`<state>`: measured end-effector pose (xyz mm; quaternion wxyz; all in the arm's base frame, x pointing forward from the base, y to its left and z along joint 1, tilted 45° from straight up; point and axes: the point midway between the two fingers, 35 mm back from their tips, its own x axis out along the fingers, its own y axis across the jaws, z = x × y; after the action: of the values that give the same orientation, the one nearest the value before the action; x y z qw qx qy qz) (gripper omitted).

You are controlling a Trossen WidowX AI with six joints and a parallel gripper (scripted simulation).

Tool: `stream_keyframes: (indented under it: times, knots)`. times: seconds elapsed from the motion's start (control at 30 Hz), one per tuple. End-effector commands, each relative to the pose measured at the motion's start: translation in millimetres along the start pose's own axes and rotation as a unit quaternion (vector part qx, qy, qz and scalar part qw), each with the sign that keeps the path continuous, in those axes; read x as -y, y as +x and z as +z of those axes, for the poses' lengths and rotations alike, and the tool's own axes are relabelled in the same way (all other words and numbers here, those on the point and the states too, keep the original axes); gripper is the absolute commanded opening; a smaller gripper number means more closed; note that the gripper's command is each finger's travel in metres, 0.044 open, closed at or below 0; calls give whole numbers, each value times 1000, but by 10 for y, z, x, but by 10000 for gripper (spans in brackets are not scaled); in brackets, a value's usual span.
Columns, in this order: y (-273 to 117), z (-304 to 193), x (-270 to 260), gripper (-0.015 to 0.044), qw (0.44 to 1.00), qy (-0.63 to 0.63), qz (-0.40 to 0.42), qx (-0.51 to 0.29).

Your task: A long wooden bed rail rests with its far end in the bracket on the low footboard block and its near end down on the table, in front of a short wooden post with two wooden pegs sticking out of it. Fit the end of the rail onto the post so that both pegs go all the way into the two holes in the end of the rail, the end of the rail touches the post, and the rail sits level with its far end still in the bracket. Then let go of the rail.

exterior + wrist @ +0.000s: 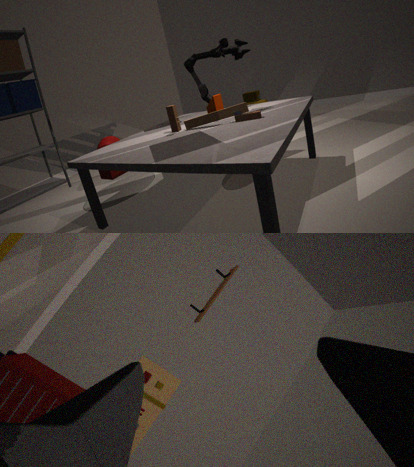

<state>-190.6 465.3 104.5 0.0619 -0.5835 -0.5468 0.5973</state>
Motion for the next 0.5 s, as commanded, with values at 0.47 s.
stream_keyframes:
  times: [0.47]
  knots:
    - [-768,-1688,-2538,440,879,313,289,-213]
